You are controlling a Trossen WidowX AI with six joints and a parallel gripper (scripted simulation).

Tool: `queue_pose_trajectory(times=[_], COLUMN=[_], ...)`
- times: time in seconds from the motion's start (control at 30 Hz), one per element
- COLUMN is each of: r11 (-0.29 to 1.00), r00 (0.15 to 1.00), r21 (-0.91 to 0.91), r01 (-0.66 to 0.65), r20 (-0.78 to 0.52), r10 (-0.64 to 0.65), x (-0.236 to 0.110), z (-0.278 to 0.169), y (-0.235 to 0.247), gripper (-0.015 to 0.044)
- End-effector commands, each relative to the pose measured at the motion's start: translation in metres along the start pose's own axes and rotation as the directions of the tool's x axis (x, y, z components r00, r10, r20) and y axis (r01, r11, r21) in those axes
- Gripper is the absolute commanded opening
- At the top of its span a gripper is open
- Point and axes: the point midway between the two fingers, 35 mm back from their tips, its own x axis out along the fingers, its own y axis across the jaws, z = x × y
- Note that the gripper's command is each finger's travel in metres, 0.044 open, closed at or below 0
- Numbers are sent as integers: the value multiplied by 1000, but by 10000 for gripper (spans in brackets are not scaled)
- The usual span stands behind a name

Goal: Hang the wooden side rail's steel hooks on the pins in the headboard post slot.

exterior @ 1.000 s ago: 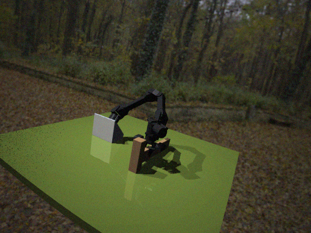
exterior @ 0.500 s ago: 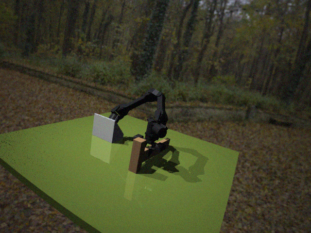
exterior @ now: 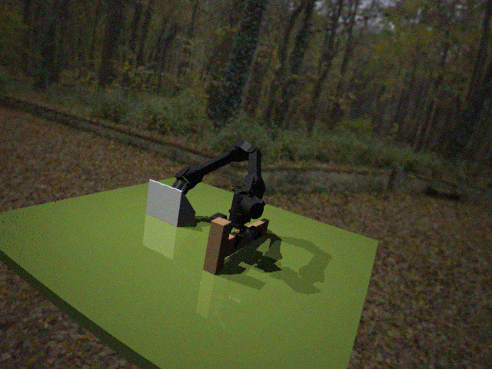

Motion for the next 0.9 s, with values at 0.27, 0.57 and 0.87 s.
queue_pose_trajectory(times=[0.27,0.57,0.87], r11=[1000,1000,1000], r00=[1000,1000,1000], r21=[0,0,0], r01=[13,13,13], r20=[-8,-8,-8], r10=[-13,-13,-13], x=[-7,-6,-5], z=[-5,-6,-7], y=[-2,-1,-1], gripper=[0,0,0])
